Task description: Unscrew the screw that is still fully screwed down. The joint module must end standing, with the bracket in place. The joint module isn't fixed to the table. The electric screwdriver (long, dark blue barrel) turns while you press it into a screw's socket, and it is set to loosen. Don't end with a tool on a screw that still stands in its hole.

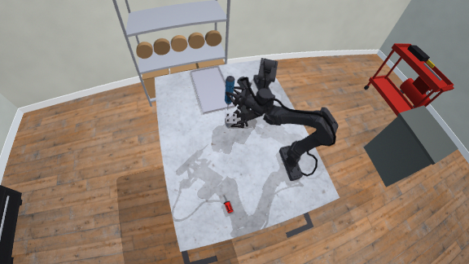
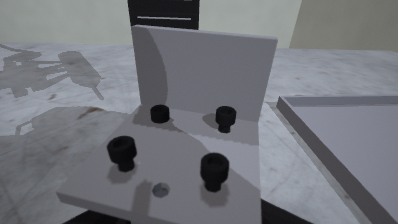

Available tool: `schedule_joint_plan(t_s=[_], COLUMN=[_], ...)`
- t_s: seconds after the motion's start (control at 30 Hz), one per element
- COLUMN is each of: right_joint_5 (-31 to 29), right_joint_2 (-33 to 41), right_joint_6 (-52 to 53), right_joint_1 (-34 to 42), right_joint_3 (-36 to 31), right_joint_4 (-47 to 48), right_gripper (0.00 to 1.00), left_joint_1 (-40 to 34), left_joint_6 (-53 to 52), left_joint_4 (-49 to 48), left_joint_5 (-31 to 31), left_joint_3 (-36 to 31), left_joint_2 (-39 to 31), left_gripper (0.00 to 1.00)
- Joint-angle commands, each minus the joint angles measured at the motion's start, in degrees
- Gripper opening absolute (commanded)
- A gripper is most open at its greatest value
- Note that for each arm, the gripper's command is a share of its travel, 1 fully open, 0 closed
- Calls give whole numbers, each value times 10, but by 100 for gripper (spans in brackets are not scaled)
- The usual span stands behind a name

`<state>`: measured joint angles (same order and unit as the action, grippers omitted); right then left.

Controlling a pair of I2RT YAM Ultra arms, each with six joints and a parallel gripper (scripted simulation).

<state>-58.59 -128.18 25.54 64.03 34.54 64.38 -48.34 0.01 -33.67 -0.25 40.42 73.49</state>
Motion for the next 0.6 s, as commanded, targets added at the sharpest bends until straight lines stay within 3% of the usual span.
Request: schedule_joint_plan(t_s=[0.0,0.57], right_joint_5=[0,0], right_joint_2=[3,3], right_joint_6=[1,1], right_joint_1=[0,0], right_joint_3=[1,1], right_joint_4=[1,1], right_gripper=[59,59], left_joint_1=[2,2], left_joint_6=[4,4], left_joint_4=[-41,-38], left_joint_5=[3,3], left_joint_3=[27,25], left_joint_2=[-5,-10], left_gripper=[42,42])
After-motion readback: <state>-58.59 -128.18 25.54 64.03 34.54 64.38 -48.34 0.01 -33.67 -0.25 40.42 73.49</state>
